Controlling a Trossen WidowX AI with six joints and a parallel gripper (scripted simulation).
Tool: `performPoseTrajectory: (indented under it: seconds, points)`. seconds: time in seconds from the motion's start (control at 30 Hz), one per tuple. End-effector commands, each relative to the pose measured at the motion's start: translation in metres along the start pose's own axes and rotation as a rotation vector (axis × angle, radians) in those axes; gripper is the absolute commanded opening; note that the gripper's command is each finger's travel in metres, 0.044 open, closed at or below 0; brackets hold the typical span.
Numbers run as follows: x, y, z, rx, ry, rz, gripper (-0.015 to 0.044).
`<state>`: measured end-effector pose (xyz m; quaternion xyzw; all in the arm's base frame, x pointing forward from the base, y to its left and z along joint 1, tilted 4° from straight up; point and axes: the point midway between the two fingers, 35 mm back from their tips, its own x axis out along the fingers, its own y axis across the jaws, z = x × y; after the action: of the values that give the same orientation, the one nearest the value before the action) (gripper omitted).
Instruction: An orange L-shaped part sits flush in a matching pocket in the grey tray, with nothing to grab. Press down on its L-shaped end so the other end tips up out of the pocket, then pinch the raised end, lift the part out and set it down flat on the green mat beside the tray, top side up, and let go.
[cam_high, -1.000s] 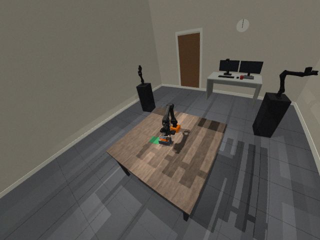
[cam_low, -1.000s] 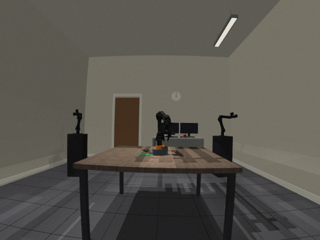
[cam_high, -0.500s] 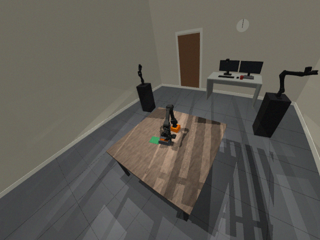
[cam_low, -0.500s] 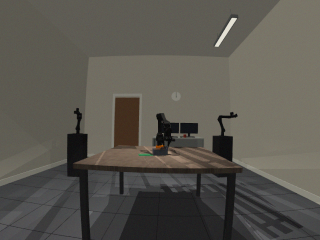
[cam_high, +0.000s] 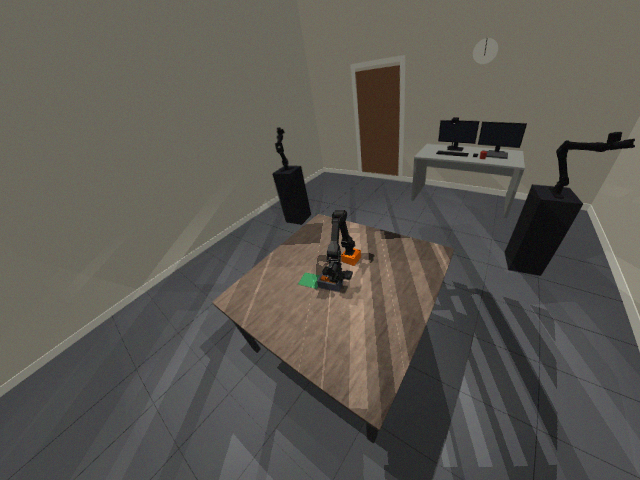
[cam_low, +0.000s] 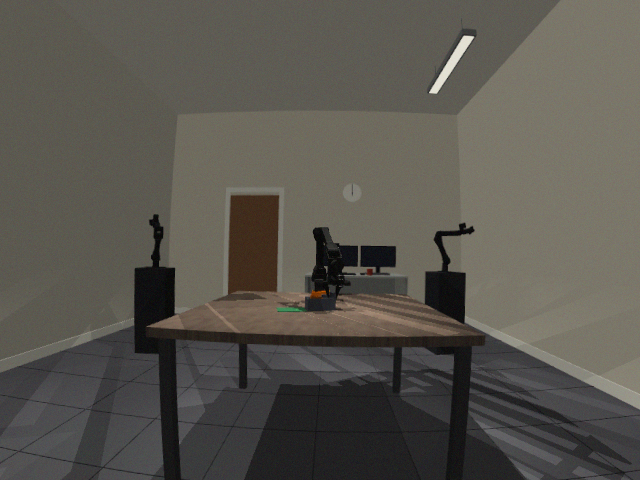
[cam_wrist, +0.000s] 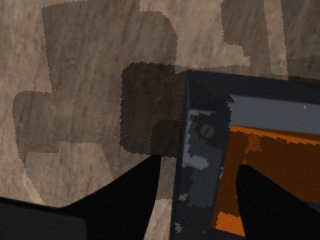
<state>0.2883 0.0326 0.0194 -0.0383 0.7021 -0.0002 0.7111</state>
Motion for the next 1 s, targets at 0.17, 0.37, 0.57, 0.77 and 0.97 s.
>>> performPoseTrajectory:
  seconds: [0.17,0.37,0.57,0.77,0.97]
  points:
    - [0.019,0.0,-0.003,-0.005,0.015,-0.001,0.018]
    - [0.021,0.0,-0.003,-0.005,0.015,-0.001,0.018]
    - [0.021,0.0,-0.003,-0.005,0.015,-0.001,0.018]
    - [0.021,0.0,-0.003,-0.005,0.015,-0.001,0.018]
    - [0.017,0.0,-0.001,0.0,0.003,0.003,0.018]
